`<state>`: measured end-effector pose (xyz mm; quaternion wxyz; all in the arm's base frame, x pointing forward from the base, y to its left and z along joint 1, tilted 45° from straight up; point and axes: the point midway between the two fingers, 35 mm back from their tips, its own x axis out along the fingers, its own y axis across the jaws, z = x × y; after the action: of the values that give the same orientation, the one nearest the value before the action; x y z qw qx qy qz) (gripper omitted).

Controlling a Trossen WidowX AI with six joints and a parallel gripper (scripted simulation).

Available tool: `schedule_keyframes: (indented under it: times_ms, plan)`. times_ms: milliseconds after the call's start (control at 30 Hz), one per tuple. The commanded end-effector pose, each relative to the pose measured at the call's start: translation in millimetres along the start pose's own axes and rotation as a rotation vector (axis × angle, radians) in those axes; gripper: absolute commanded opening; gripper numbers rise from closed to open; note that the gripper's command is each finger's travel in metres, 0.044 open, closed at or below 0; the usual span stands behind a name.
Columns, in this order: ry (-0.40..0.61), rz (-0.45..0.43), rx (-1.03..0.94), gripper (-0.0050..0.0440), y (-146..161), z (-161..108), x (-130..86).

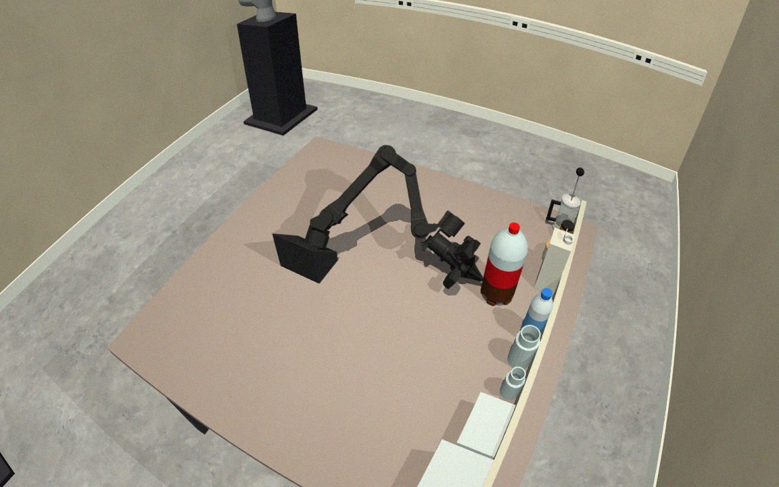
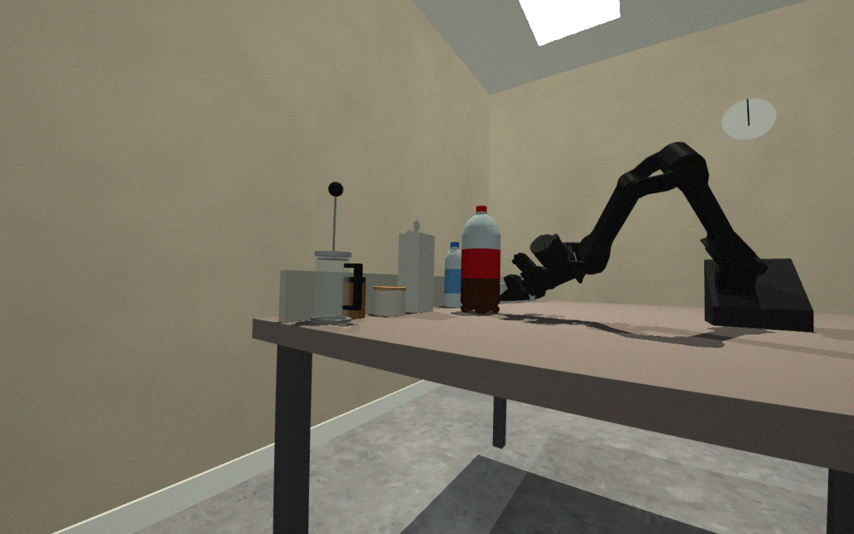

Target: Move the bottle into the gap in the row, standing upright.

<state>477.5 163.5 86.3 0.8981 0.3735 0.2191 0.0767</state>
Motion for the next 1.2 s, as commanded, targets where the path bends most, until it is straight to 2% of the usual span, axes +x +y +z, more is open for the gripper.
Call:
schedule_keyframes:
  times_ms: [0, 1167]
  plan:
    - [-0.014, 0.013, -0.005, -0.0050, 5.0, 7.6, 3.2]
    - [-0.014, 0.013, -0.005, -0.0050, 5.4, 10.9, 9.6]
